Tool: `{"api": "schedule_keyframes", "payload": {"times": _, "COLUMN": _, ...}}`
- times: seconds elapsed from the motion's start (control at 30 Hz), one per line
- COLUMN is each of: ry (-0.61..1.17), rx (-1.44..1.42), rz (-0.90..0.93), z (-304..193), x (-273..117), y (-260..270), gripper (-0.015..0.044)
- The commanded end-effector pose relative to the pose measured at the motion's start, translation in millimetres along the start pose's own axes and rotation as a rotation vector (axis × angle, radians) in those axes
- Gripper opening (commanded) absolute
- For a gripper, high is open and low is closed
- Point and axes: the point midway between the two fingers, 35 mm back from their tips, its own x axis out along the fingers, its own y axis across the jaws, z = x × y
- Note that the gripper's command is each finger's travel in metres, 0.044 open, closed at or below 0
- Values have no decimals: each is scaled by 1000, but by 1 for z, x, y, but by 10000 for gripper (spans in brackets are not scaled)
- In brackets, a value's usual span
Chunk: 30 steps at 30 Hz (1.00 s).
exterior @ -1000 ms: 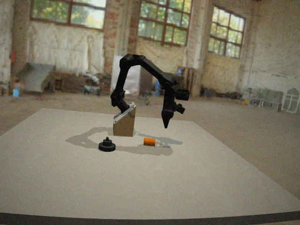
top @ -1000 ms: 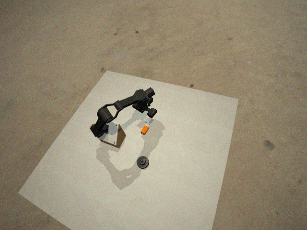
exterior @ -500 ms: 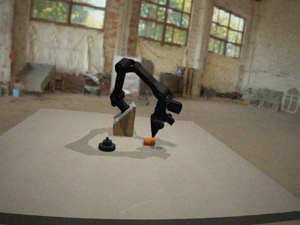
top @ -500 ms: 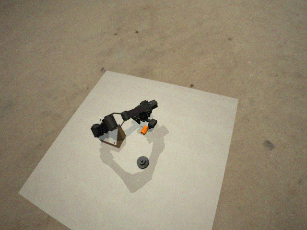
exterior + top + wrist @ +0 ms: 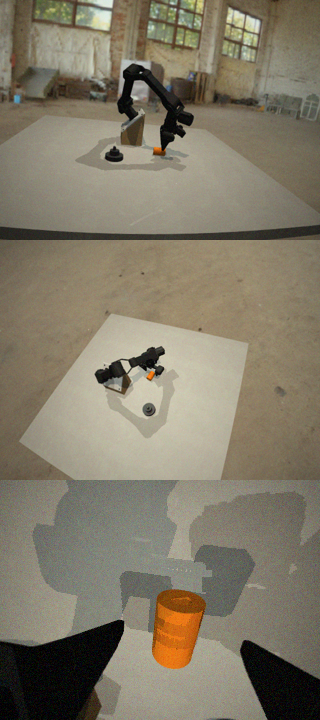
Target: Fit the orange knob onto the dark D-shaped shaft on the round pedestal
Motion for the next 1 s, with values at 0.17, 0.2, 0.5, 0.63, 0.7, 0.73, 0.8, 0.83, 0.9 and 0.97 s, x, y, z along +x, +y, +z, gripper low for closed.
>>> {"api": "schedule_keyframes", "payload": {"times": 0.17, "ry": 9, "rx": -7, "rz": 4, "z": 0, "x": 17, "y": 2, "gripper": 440}}
{"api": "schedule_keyframes", "payload": {"times": 0.2, "ry": 9, "rx": -7, "rz": 4, "z": 1, "x": 18, "y": 2, "gripper": 440}}
{"api": "schedule_keyframes", "payload": {"times": 0.5, "ry": 11, "rx": -7, "rz": 4, "z": 2, "x": 32, "y": 3, "gripper": 440}}
{"api": "schedule_keyframes", "payload": {"times": 0.63, "ry": 11, "rx": -7, "rz": 4, "z": 2, "x": 32, "y": 3, "gripper": 361}}
{"api": "schedule_keyframes", "payload": {"times": 0.7, "ry": 11, "rx": -7, "rz": 4, "z": 2, "x": 32, "y": 3, "gripper": 309}}
{"api": "schedule_keyframes", "payload": {"times": 0.73, "ry": 11, "rx": -7, "rz": 4, "z": 2, "x": 32, "y": 3, "gripper": 282}}
{"api": "schedule_keyframes", "payload": {"times": 0.8, "ry": 11, "rx": -7, "rz": 4, "z": 2, "x": 32, "y": 3, "gripper": 240}}
{"api": "schedule_keyframes", "payload": {"times": 0.83, "ry": 11, "rx": -7, "rz": 4, "z": 2, "x": 32, "y": 3, "gripper": 240}}
{"api": "schedule_keyframes", "payload": {"times": 0.9, "ry": 11, "rx": -7, "rz": 4, "z": 2, "x": 32, "y": 3, "gripper": 240}}
{"api": "schedule_keyframes", "payload": {"times": 0.97, "ry": 11, "rx": -7, "rz": 4, "z": 2, "x": 32, "y": 3, "gripper": 240}}
